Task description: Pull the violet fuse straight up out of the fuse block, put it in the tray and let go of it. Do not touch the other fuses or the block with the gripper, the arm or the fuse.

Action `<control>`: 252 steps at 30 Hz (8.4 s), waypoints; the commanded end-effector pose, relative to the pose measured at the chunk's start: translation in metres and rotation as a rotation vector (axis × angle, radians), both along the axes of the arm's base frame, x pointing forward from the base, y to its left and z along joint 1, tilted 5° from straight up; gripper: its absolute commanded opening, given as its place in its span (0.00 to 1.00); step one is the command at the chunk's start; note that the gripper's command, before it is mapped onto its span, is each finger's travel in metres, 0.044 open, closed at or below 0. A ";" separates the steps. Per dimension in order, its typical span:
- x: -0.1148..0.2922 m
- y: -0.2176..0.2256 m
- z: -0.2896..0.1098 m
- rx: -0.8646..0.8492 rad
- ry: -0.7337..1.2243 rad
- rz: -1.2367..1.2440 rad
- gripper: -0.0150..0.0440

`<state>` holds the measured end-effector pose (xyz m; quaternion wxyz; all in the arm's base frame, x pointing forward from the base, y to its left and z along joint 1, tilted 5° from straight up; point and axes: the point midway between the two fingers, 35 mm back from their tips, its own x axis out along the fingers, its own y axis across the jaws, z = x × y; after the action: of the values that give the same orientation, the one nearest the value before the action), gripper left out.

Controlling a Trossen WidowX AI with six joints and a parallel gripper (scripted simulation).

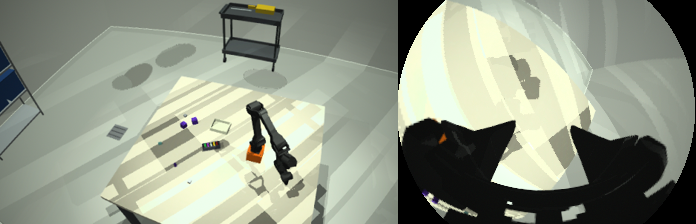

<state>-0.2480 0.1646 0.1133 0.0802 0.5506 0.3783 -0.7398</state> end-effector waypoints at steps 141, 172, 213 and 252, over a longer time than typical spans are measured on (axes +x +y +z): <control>0.567 -0.070 -0.102 -0.270 1.799 -4.220 0.25; 0.567 -0.071 -0.087 -0.274 1.803 -4.219 0.25; 0.565 -0.073 -0.067 -0.278 1.808 -4.217 0.25; 0.586 -0.145 -0.047 -0.255 1.791 -4.227 0.25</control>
<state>0.3330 0.0388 0.0674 0.6489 0.3250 0.6359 -0.2624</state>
